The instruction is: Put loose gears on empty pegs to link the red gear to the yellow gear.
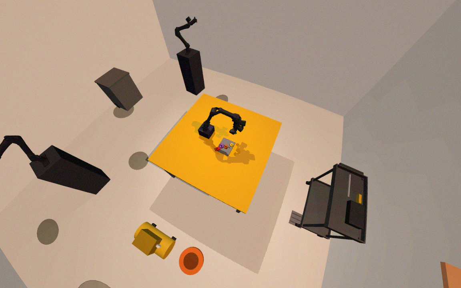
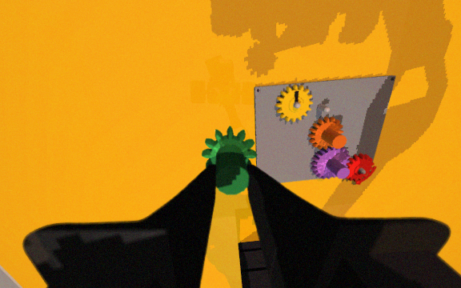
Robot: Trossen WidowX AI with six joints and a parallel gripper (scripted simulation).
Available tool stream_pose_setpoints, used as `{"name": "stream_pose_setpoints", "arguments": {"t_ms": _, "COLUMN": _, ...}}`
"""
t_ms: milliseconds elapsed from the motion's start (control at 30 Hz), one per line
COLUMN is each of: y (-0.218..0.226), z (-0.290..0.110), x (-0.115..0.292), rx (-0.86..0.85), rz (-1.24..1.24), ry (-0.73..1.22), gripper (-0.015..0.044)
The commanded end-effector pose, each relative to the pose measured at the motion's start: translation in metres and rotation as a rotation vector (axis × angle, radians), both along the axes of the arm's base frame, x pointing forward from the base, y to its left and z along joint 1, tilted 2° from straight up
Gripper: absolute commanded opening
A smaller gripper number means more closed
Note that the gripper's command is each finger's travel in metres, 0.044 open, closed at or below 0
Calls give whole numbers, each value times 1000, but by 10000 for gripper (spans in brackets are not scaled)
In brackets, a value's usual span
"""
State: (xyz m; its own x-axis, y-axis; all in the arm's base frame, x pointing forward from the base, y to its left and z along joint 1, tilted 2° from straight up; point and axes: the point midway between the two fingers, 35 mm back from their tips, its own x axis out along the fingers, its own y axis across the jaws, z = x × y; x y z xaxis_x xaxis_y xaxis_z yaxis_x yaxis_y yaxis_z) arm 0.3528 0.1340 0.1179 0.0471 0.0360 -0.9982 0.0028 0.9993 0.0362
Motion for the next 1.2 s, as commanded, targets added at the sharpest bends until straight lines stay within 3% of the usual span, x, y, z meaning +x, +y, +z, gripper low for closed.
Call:
{"name": "stream_pose_setpoints", "arguments": {"t_ms": 0, "y": -2, "z": 3, "x": 1, "rx": -2, "rz": 0, "ry": -5, "gripper": 0}}
{"name": "stream_pose_setpoints", "arguments": {"t_ms": 1167, "y": -97, "z": -58, "x": 21, "rx": -10, "rz": -1, "ry": -6, "gripper": 0}}
